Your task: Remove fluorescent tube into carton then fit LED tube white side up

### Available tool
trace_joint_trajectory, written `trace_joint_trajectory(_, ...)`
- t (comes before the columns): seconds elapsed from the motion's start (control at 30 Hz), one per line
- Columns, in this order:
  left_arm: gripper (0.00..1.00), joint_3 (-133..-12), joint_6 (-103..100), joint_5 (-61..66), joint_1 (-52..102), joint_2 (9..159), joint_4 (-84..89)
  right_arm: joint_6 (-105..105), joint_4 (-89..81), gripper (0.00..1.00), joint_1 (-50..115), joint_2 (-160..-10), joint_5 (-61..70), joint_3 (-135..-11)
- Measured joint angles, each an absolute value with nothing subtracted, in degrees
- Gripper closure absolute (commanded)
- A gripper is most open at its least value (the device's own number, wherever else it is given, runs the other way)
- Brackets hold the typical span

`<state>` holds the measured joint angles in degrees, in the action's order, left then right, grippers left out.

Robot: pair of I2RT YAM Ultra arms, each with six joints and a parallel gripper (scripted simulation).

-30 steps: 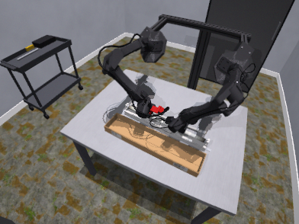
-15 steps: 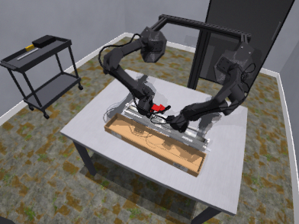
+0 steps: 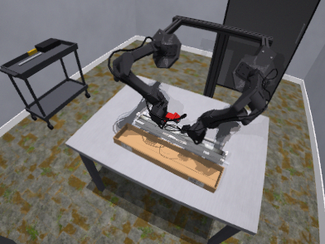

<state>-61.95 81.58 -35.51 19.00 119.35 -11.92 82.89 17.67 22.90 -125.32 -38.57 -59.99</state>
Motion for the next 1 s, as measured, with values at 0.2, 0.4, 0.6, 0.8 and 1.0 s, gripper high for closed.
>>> trace_joint_trajectory(0.2,0.89,-60.12,82.87,-35.57,19.03,119.37,-16.01,84.31,21.91,0.89,22.96,-125.6,-38.79,-58.3)
trace_joint_trajectory(0.4,0.89,-59.81,83.11,-35.68,19.05,119.42,-16.73,84.55,22.55,0.89,22.96,-125.64,-38.81,-58.06)
trace_joint_trajectory(0.6,0.89,-59.02,83.7,-36.16,19.2,119.66,-18.83,85.23,24.73,0.89,23.05,-125.91,-39.05,-57.28)
trace_joint_trajectory(0.8,0.89,-57.54,84.79,-36.49,19.29,119.96,-22.59,86.48,28.51,0.89,23.07,-126.32,-39.18,-55.92)
trace_joint_trajectory(1.0,0.89,-56.34,85.78,-36.58,19.33,120.25,-25.74,87.59,31.77,0.89,23.07,-126.72,-39.18,-54.81)
